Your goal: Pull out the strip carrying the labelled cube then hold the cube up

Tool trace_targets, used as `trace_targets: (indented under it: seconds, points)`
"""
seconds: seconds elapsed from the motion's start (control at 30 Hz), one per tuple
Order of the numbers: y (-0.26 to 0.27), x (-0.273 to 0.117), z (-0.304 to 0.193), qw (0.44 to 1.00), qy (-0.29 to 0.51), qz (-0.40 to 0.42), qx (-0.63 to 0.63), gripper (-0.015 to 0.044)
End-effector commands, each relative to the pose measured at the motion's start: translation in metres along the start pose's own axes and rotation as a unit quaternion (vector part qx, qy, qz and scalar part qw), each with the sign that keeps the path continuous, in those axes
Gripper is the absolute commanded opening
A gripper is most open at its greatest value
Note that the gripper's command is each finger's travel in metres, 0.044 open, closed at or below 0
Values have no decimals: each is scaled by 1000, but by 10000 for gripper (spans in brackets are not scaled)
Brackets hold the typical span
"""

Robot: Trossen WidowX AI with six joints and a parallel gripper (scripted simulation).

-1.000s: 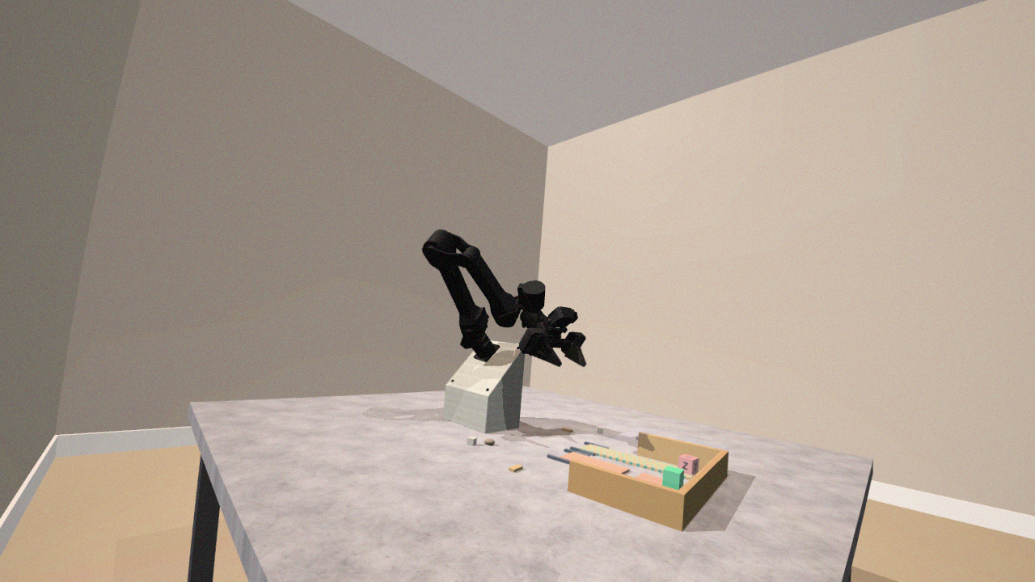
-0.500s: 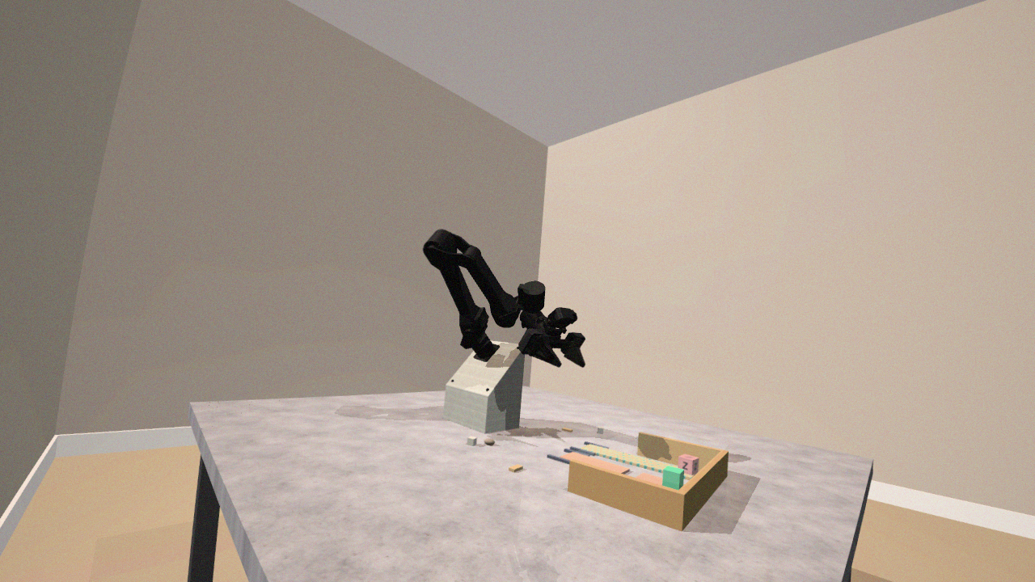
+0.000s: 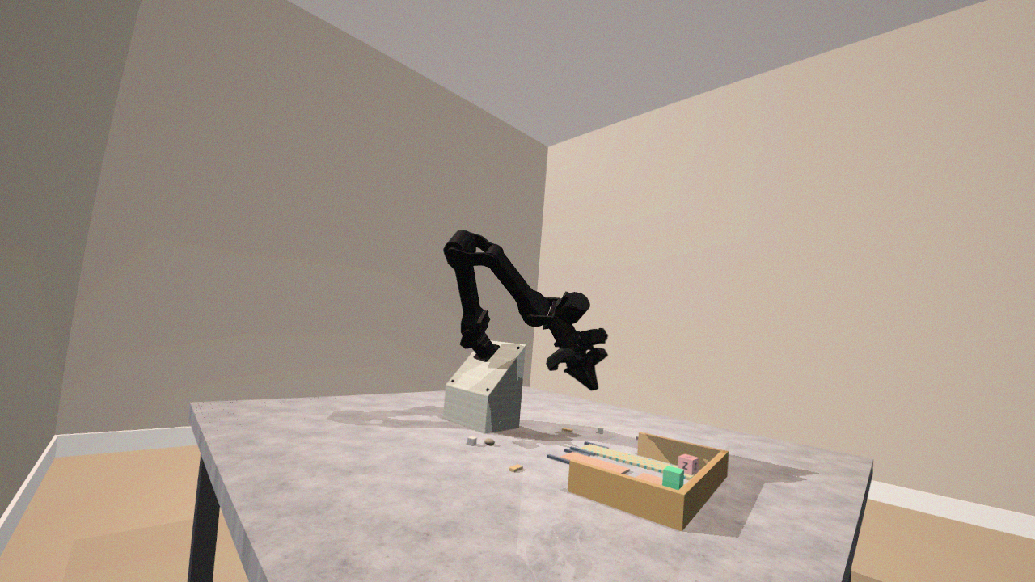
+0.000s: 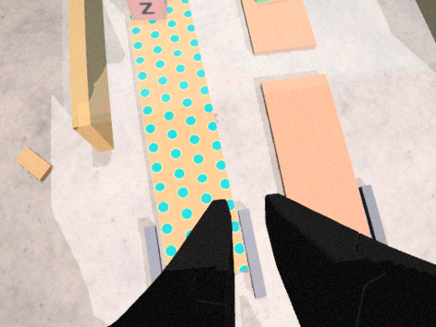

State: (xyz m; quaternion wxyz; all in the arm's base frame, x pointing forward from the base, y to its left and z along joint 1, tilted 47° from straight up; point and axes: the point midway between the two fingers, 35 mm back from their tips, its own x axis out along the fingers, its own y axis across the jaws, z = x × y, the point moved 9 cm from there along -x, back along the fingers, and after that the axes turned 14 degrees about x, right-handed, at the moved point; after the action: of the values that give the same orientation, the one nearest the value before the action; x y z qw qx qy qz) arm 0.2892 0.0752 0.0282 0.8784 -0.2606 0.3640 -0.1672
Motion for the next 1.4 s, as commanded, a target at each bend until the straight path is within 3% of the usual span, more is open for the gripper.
trace_targets:
  seconds: [0.0,0.37,1.37]
  points:
    - [23,45,14,988,151,-20,-17,0]
    - [27,82,31,946,311,-76,-50,0]
    - [24,96,18,946,313,-76,-50,0]
